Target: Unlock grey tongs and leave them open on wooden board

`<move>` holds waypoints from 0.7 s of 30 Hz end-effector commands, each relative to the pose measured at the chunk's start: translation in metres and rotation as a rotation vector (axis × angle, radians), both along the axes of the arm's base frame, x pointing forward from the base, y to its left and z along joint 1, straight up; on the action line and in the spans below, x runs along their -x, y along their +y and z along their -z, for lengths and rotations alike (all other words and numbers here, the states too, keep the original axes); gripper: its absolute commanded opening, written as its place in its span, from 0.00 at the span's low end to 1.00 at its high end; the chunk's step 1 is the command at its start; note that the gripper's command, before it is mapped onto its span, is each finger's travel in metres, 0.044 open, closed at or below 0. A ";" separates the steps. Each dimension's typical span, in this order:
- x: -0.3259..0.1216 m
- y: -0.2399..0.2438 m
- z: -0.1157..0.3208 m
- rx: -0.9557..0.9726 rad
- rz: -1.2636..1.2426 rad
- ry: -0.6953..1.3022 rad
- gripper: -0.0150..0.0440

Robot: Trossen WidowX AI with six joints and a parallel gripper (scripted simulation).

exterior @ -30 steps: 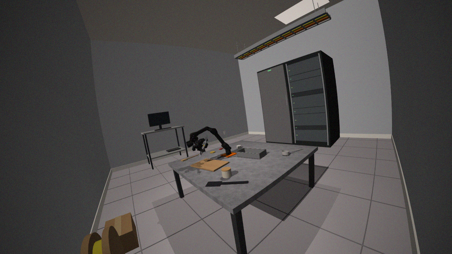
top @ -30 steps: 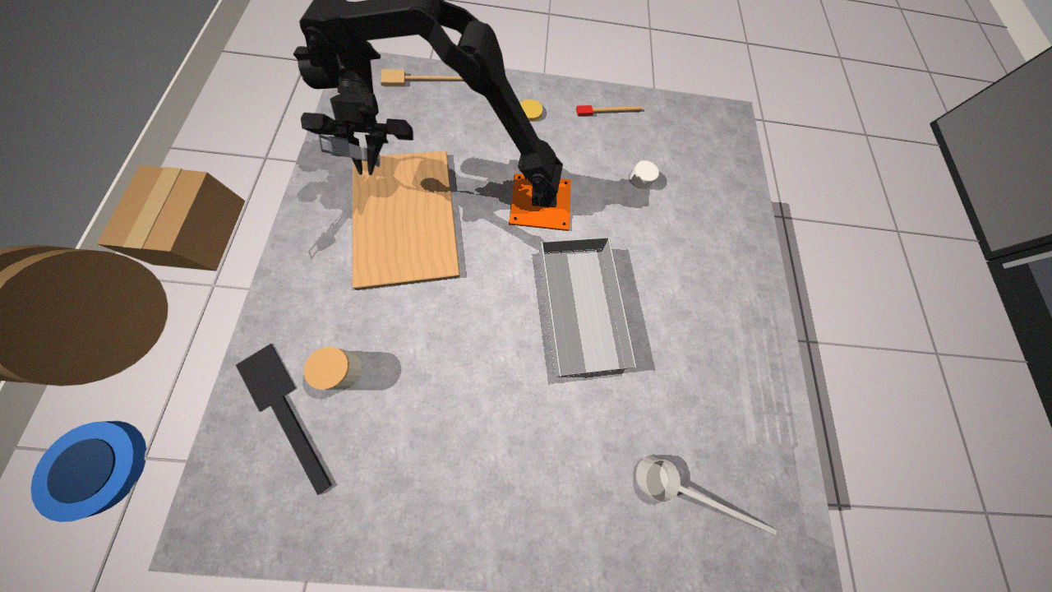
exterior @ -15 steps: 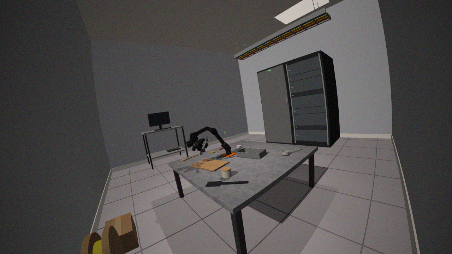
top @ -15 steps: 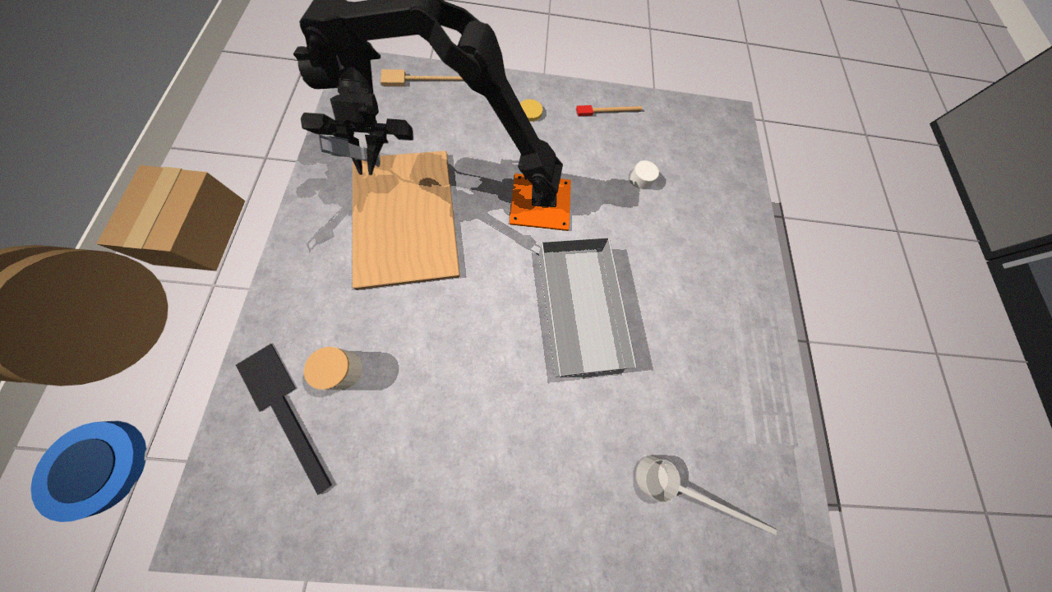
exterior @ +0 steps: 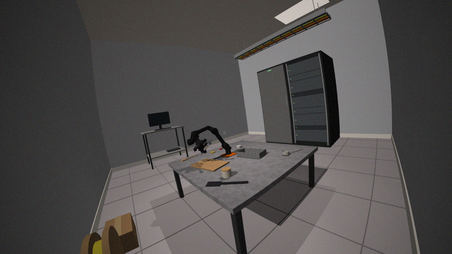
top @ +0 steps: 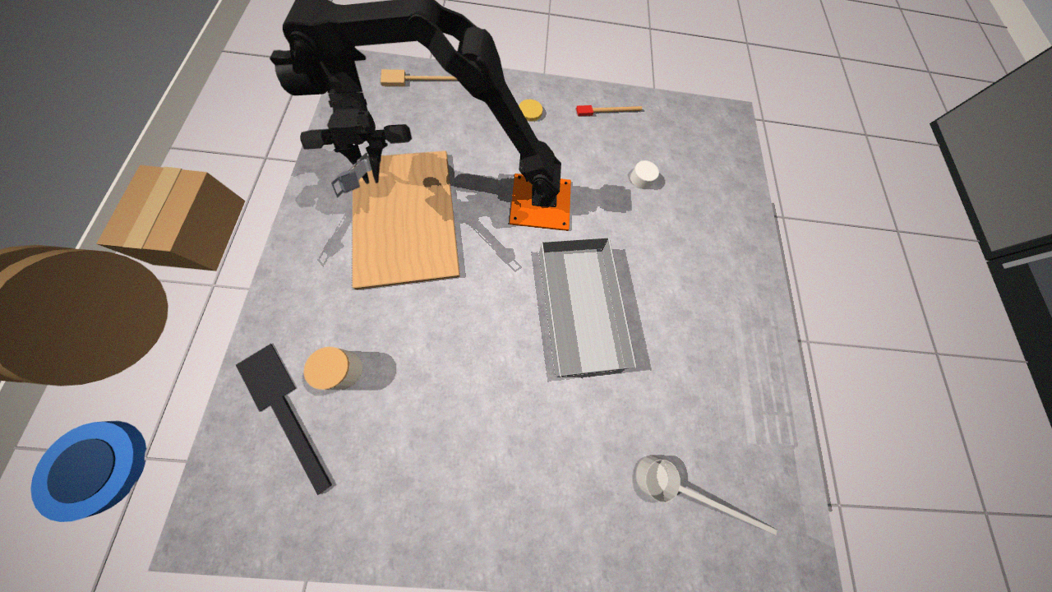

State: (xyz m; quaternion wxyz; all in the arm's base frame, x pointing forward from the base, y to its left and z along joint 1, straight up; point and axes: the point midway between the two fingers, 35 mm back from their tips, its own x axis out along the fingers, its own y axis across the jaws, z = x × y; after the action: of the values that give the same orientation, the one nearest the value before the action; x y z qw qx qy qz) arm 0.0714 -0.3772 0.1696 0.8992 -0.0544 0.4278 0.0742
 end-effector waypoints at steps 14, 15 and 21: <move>-0.011 -0.004 -0.025 0.105 0.033 0.527 0.00; -0.011 -0.005 -0.025 0.108 0.035 0.532 0.00; -0.011 -0.005 -0.025 0.108 0.035 0.532 0.00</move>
State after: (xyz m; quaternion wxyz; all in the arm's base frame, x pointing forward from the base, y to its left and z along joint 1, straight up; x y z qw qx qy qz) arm 0.0836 -0.3820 0.1921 0.7536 -0.0750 0.6510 0.0526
